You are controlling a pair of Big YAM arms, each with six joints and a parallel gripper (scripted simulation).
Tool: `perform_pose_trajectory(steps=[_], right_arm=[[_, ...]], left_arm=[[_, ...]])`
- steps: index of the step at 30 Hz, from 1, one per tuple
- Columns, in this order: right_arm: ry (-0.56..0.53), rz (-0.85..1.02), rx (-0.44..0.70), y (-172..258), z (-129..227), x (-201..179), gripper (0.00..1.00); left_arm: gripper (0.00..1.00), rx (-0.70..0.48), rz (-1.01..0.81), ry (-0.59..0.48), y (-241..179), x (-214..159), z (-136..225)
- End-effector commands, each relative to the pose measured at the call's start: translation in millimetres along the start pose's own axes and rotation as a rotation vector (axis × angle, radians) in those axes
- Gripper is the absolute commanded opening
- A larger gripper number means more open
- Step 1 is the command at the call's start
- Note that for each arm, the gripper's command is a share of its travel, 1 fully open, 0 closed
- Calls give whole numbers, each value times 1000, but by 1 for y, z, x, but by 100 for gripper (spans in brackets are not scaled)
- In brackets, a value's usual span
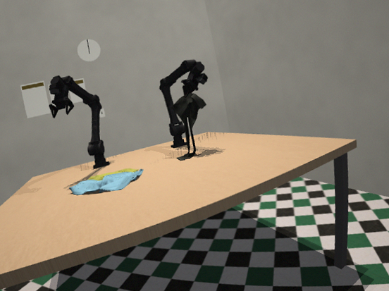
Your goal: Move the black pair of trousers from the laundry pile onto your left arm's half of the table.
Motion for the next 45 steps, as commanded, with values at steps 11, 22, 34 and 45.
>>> perform_pose_trajectory(steps=[11, 22, 34, 45], right_arm=[[-67, 5, 28, 11, 27, 20, 92], [-67, 5, 28, 11, 27, 20, 92], [-67, 5, 28, 11, 27, 20, 92], [-67, 5, 28, 11, 27, 20, 92]], left_arm=[[0, -53, 344, -45, -1, 21, 31], [0, -83, 665, -37, 18, 28, 42], [0, -116, 939, -19, 31, 32, 50], [0, -148, 1188, -3, 44, 35, 61]])
Point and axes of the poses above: on each arm, the point where the finger pads meet when closed, its own z axis back along the fingers, its own y axis across the jaws, x = y × z, the point moved 5 cm from there along z, back along the fingers, and after that the axes turned 13 degrees about -z, right-handed, at the moved point
